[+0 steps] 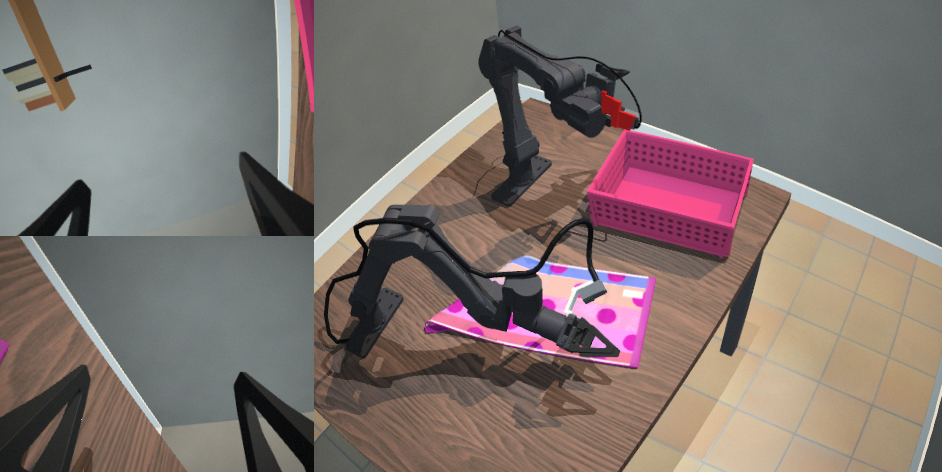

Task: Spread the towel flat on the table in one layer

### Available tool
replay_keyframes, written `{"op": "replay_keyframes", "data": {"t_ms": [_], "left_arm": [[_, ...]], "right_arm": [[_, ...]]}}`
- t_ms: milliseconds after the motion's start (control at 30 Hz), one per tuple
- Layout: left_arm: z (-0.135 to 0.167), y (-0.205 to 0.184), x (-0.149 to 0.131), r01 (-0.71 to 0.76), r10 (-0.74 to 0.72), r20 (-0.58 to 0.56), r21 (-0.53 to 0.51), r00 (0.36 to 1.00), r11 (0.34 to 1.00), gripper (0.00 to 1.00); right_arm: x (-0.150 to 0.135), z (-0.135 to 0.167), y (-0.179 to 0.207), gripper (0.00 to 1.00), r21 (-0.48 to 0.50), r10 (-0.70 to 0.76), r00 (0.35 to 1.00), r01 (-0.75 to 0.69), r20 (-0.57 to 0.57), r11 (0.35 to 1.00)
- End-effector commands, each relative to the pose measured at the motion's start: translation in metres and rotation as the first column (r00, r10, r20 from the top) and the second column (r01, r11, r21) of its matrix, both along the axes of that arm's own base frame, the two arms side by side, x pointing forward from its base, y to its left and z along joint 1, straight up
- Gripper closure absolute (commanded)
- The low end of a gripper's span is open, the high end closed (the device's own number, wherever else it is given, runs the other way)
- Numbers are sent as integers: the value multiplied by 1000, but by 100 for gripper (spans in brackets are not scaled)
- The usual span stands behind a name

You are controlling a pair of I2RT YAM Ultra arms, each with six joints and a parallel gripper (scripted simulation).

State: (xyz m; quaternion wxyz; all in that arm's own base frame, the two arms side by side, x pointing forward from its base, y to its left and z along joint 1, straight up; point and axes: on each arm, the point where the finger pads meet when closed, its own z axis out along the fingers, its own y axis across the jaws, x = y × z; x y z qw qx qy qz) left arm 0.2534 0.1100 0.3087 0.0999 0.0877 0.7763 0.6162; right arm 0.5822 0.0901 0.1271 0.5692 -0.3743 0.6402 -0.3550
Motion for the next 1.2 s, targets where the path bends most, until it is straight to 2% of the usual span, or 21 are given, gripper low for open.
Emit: {"op": "replay_keyframes", "data": {"t_ms": [0,67,167,200,233,300,367,433,500,533,567,600,667,733,767,867,933,1000,1067,1100,1167], "left_arm": [[-26,-14,8,33,-11,127,-169,992,985,0],[-26,-9,6,26,5,145,-211,989,977,0],[-26,-9,6,26,5,145,-211,989,977,0],[-35,-24,18,80,-22,201,-286,979,955,0],[-44,-34,26,115,-23,254,-355,967,928,0],[-44,-28,25,122,-3,288,-396,958,910,0],[-49,-58,49,191,-31,335,-456,942,869,0],[-49,-53,49,224,-19,382,-499,924,837,0],[-49,-53,49,224,-19,382,-499,924,837,0],[-49,-53,49,267,-14,430,-533,903,803,0],[-46,-66,59,316,-24,468,-558,883,767,0],[-42,-79,69,345,-28,488,-573,872,744,0],[-41,-83,73,397,-28,532,-594,846,699,0],[-24,-108,88,467,-42,582,-606,812,644,0],[-20,-114,92,497,-44,604,-609,796,619,0],[-20,-114,92,589,-43,675,-609,736,531,0],[4,-137,100,654,-58,719,-592,693,471,0],[13,-146,103,703,-59,755,-576,653,417,0],[13,-146,103,703,-59,755,-576,653,417,0],[13,-146,103,777,-49,812,-536,581,331,0],[40,-166,103,828,-63,850,-490,523,271,0]], "right_arm": [[-11,38,-4,0,156,17,1000,-21,24,988],[-11,81,8,0,164,31,997,-42,65,986],[-12,81,8,0,164,31,997,-41,65,986],[-24,76,-2,0,252,30,999,-38,34,967],[-30,91,-1,0,310,38,998,-49,40,949],[-37,126,9,0,314,54,996,-73,68,946],[-57,140,0,0,455,59,997,-77,54,887],[-67,179,9,0,460,75,993,-111,96,881],[-67,179,9,0,460,75,993,-111,96,881],[-67,179,9,0,460,75,993,-111,96,881],[-80,170,-1,0,540,72,996,-94,61,837],[-91,183,-1,0,588,80,995,-104,66,802],[-105,219,7,0,591,96,990,-141,107,794],[-130,218,-3,0,706,102,992,-125,75,697],[-144,250,2,0,707,113,987,-163,117,689],[-147,252,3,0,707,118,986,-166,117,688],[-174,247,-6,0,806,126,989,-140,82,575],[-193,277,-1,0,805,140,982,-182,124,565],[-193,277,-1,0,805,140,982,-182,124,565],[-192,277,-6,0,805,129,984,-176,124,567],[-221,267,-9,0,886,150,985,-145,87,440]]}}
